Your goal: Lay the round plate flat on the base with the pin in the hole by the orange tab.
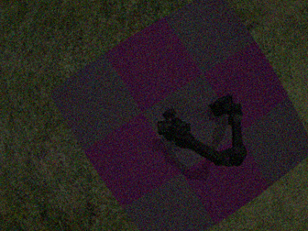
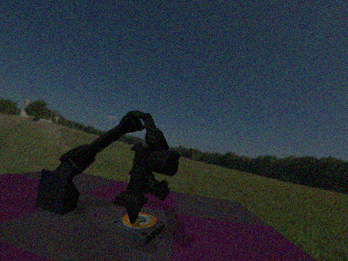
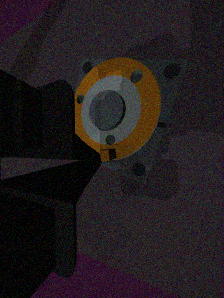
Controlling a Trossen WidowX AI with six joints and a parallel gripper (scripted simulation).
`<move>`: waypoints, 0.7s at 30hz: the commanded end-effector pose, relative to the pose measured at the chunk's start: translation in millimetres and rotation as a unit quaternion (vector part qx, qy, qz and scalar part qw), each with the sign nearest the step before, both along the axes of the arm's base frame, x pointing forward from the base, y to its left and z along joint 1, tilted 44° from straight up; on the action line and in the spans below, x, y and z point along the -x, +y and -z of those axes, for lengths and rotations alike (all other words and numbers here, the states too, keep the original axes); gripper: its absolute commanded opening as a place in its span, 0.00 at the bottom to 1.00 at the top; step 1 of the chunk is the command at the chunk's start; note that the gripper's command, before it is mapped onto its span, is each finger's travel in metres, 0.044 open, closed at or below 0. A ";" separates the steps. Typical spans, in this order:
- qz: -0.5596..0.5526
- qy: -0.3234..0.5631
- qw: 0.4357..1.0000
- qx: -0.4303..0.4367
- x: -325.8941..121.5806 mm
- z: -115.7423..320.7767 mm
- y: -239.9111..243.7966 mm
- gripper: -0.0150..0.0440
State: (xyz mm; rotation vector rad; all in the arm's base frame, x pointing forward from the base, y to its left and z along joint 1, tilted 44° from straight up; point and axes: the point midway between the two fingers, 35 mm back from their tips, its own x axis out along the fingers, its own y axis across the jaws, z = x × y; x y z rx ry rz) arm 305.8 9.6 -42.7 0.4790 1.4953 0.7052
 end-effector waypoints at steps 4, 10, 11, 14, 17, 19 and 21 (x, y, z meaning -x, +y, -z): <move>0.003 0.001 1.000 -0.002 -9.9 -0.6 0.7 0.25; 0.003 0.001 1.000 -0.002 -16.9 -1.9 1.8 0.25; 0.003 0.001 1.000 -0.002 -18.1 -2.2 2.0 0.25; 0.003 0.001 1.000 -0.002 -21.8 -3.3 3.0 0.25; 0.003 0.000 1.000 -0.002 -25.4 -4.4 4.3 0.25; 0.003 0.000 1.000 -0.002 -27.7 -5.4 5.2 0.25; 0.003 0.000 1.000 -0.002 -30.2 -6.4 6.4 0.25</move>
